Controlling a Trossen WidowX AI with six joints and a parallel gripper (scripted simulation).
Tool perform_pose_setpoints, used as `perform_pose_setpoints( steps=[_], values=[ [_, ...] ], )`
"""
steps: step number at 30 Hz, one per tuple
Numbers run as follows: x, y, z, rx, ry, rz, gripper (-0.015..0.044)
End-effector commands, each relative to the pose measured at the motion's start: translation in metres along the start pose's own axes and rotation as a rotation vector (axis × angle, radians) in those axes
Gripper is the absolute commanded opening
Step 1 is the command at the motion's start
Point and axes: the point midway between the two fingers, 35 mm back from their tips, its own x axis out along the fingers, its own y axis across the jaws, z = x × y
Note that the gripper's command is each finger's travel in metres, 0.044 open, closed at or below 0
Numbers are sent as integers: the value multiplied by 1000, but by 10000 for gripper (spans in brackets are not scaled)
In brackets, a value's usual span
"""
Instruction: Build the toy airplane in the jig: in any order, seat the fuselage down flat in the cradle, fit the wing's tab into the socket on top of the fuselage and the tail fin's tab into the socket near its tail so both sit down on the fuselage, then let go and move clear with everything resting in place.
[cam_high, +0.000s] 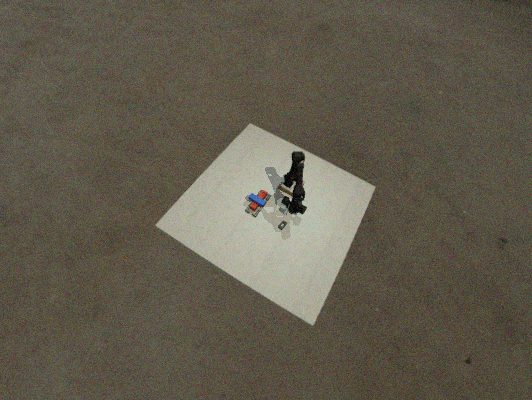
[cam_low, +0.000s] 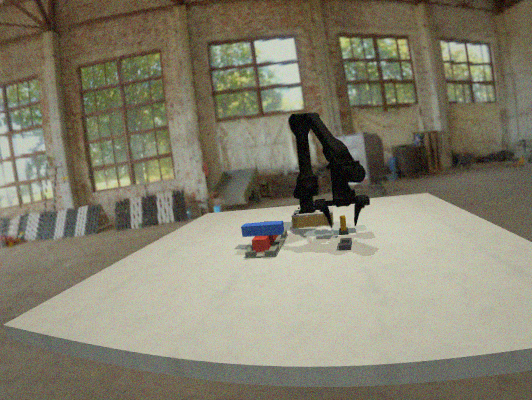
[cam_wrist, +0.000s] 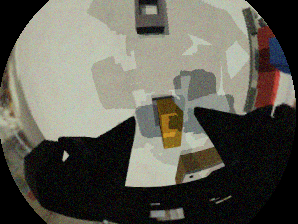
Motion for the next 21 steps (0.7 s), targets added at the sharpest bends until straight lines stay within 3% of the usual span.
perform_pose_setpoints(
  steps=[1,11,21],
  values=[
    [3,-1,-2,7,6,0,309],
    [3,-1,-2,7,6,0,46],
    [1,0,-1,7,6,0,0]
  ],
)
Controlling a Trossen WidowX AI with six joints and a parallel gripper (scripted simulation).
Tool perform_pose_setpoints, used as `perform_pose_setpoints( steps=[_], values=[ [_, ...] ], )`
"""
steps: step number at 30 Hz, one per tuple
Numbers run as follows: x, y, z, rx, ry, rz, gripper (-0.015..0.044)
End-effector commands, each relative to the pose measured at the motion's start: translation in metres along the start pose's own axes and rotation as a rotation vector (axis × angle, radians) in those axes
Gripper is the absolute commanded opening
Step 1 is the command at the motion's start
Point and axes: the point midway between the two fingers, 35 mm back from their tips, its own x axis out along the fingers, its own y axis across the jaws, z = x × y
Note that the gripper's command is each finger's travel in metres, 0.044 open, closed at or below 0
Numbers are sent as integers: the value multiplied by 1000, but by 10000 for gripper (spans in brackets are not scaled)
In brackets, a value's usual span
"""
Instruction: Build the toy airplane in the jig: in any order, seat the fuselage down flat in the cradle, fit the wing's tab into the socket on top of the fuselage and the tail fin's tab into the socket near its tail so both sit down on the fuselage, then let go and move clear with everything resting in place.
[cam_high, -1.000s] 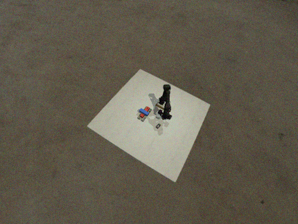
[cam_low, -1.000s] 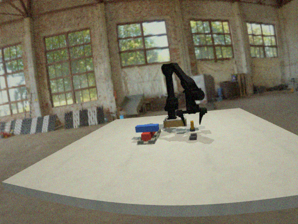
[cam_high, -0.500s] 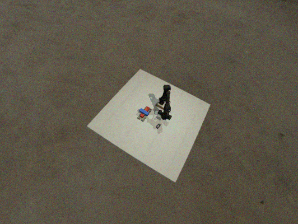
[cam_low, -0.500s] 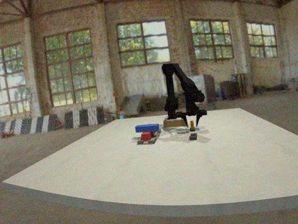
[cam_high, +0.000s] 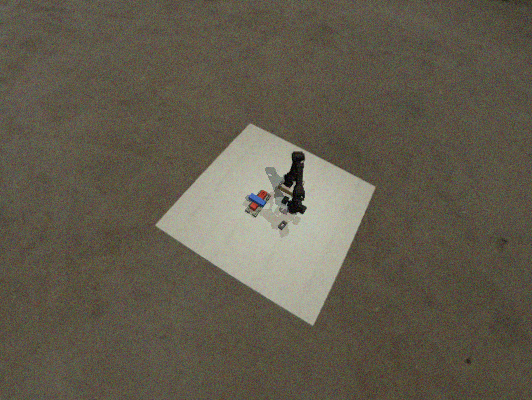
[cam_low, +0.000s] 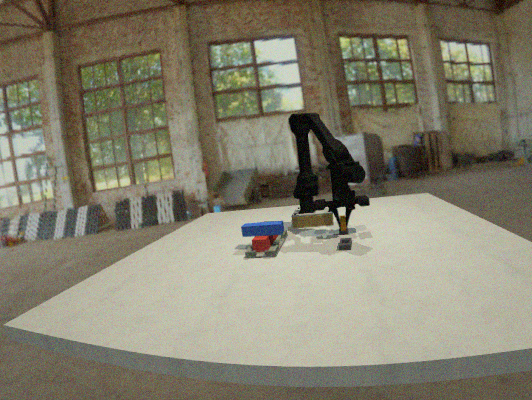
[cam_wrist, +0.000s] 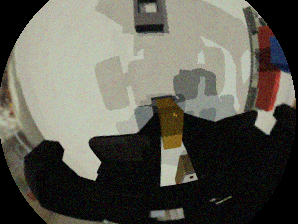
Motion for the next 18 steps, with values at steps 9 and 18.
perform_pose_setpoints(
  steps=[9,18],
  values=[
    [-27,4,5,6,2,2,0],
    [-54,6,8,6,1,3,0]
  ],
)
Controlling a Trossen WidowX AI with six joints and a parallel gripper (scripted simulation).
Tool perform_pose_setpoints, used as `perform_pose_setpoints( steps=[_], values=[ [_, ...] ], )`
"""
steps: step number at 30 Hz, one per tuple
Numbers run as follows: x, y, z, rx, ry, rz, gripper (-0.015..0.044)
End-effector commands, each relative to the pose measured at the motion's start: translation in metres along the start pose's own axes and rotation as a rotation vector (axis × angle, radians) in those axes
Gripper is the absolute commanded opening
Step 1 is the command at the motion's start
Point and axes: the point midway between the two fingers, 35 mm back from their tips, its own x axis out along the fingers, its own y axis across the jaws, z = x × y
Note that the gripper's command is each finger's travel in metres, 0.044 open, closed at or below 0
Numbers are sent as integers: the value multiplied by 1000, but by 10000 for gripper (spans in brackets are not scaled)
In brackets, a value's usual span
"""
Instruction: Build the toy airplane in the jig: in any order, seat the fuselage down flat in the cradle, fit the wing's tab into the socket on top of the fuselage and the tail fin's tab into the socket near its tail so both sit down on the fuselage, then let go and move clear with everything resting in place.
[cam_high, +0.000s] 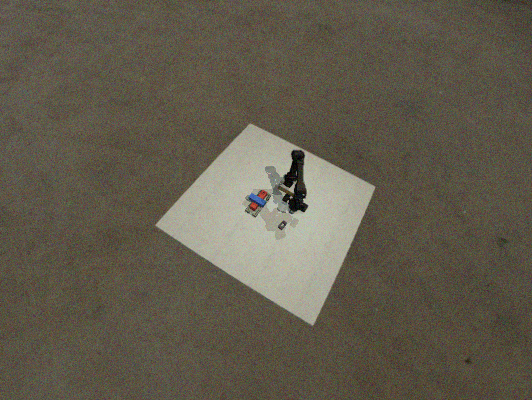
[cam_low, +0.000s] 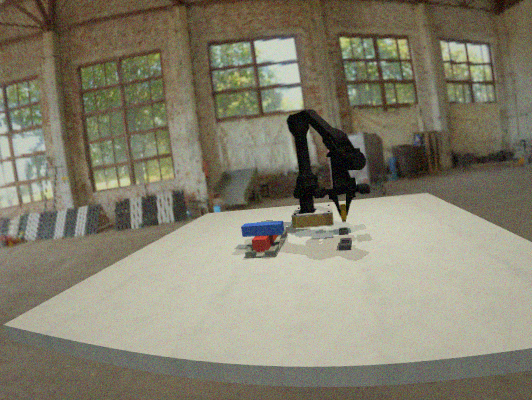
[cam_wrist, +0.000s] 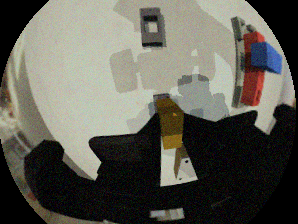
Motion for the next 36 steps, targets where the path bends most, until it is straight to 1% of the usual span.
perform_pose_setpoints(
  steps=[1,24,29,36],
  values=[
    [-15,2,2,6,-4,6,0],
    [-88,-4,-6,6,-3,6,0],
    [-89,-6,-5,6,-3,5,0],
    [-85,-25,7,9,-5,4,0]
  ],
)
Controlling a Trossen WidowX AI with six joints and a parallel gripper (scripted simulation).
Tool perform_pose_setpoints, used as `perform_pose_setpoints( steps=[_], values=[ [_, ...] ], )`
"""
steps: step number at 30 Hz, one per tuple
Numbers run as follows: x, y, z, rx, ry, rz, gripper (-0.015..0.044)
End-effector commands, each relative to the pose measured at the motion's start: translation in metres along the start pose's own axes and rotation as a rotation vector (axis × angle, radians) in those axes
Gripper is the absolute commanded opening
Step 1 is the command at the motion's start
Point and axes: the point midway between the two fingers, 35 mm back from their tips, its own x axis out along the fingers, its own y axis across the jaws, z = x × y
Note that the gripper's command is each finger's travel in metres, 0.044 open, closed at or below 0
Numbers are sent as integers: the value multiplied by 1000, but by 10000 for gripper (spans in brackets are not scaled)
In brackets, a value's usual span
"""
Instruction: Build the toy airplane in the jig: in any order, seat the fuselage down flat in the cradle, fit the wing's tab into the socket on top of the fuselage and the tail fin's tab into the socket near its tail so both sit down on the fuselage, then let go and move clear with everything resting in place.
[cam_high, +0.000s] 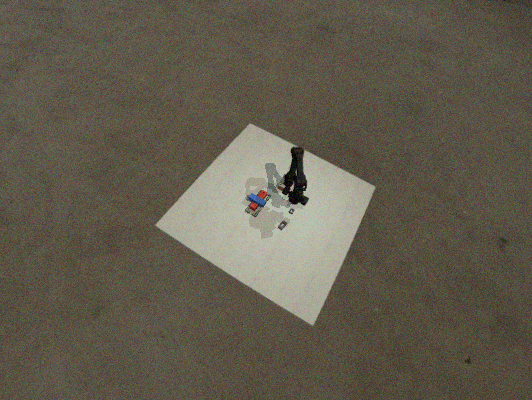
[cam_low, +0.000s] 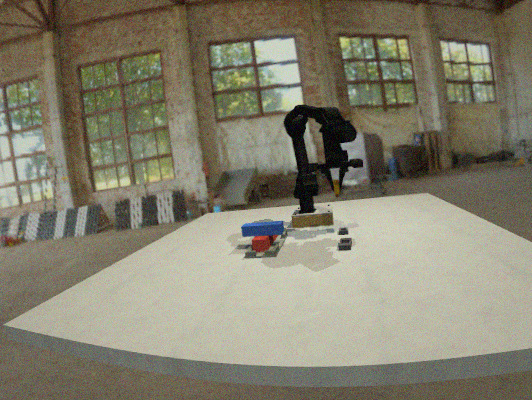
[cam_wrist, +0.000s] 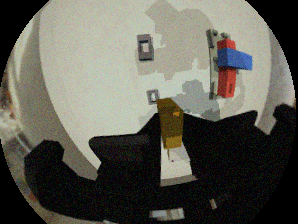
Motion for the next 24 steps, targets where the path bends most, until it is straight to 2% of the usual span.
perform_pose_setpoints(
  steps=[1,24],
  values=[
    [2,-11,6,-3,1,3,0],
    [17,-81,33,5,-2,-4,0]
  ],
)
